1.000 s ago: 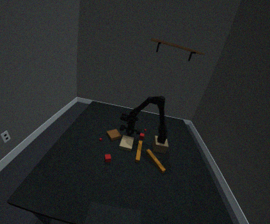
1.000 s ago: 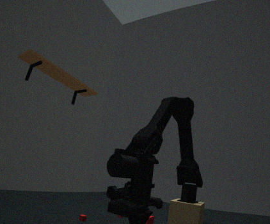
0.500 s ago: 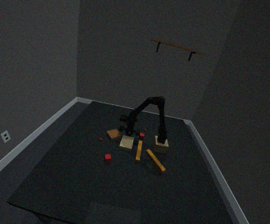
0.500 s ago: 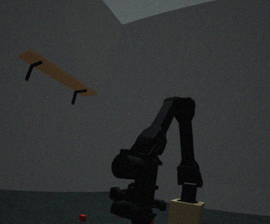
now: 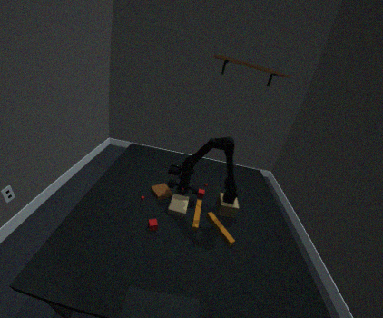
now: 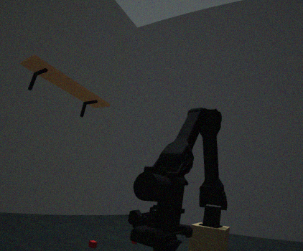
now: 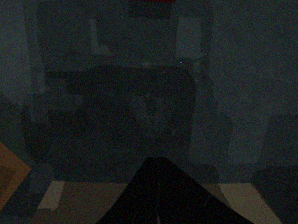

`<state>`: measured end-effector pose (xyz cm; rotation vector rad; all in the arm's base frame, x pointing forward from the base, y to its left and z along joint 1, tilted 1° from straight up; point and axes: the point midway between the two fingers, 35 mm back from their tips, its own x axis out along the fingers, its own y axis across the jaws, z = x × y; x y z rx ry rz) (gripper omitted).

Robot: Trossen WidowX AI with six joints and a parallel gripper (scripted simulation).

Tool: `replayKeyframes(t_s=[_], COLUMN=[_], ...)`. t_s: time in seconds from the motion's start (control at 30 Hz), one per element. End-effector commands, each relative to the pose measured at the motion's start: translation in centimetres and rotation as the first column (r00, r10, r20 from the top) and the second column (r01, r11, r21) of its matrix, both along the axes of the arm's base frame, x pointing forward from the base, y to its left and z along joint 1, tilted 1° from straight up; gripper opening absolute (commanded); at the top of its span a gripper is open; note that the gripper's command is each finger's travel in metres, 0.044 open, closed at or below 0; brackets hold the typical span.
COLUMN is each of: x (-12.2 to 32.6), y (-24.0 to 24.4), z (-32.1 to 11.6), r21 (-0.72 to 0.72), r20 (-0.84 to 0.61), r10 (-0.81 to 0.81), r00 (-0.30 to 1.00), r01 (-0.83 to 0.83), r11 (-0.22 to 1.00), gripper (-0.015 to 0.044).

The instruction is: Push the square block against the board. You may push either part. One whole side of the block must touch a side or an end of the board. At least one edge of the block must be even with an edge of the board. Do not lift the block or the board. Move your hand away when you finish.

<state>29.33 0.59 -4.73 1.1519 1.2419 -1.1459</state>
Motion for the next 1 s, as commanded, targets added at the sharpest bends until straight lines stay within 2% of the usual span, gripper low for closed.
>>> replayKeyframes(t_s=[0.0, 0.97], x=[-0.3, -0.6], y=[0.9, 2.7], z=[-0.1, -0.1], r21=[0.009, 0.010], r20=[-0.006, -0.007], r10=[0.003, 0.003], r00=[1.000, 1.000], r01=[-0.003, -0.003], r11=[1.000, 1.000], gripper=[0.0000, 0.0000])
